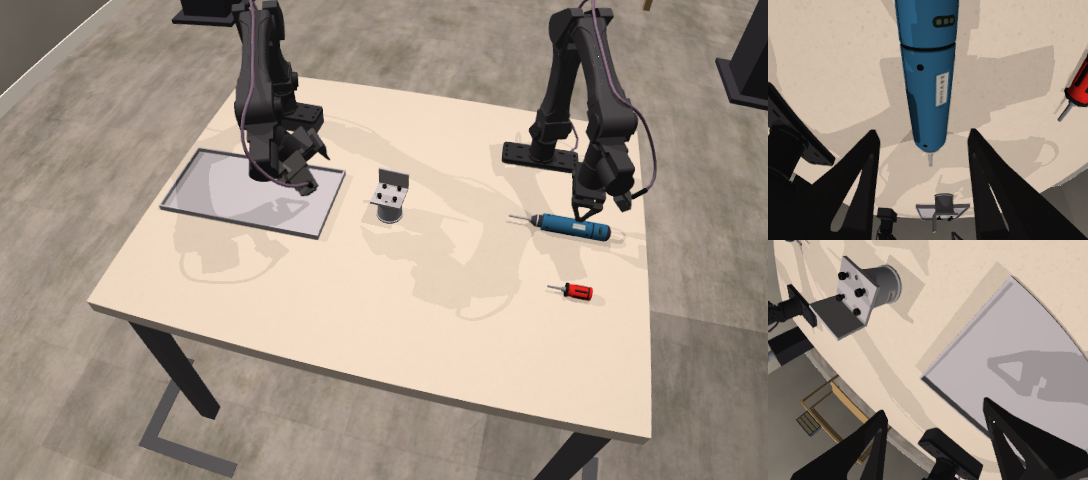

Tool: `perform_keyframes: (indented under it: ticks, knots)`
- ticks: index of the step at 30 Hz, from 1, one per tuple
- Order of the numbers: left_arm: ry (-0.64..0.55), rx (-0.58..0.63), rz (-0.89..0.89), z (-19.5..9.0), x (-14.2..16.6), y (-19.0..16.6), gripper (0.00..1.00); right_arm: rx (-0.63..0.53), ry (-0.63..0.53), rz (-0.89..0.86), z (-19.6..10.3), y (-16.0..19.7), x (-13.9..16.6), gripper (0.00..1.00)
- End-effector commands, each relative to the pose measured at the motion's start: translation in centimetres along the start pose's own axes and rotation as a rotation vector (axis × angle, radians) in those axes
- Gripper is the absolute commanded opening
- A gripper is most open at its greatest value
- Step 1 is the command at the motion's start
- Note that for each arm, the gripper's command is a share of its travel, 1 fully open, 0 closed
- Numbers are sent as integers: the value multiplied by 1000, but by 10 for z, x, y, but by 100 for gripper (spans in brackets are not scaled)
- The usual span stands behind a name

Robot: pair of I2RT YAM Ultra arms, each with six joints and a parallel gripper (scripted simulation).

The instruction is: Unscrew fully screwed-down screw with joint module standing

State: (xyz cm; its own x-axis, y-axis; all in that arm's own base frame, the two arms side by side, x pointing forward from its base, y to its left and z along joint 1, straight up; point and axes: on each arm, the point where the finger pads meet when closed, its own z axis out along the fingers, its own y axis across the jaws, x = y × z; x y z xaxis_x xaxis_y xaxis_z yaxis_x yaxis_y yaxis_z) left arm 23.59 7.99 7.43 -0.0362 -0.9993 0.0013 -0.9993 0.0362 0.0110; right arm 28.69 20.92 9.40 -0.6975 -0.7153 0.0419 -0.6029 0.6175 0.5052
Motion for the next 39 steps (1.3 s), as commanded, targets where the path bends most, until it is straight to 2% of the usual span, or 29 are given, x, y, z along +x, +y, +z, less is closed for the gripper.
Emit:
perform_keyframes:
  ticks: [1,3,5,14,19,31,36,39]
  knots:
    - [-22,29,-9,-13,-4,-5,65,-29,-40,-83,-7,10,-12,86]
    - [-22,29,-9,-13,-4,-5,65,-25,-70,-121,-13,16,-14,86]
    - [-22,29,-9,-13,-4,-5,65,-50,-66,-157,-4,14,-19,86]
    - [-22,29,-9,-13,-4,-5,65,-149,-87,-324,2,29,-23,86]
    - [-22,29,-9,-13,-4,-5,65,-149,-90,-319,1,28,-23,86]
    - [-22,29,-9,-13,-4,-5,65,-253,-172,-557,7,46,-35,86]
    - [-22,29,-9,-13,-4,-5,65,-253,-175,-553,6,45,-35,86]
    - [-22,29,-9,-13,-4,-5,65,-262,-215,-625,7,48,-42,86]
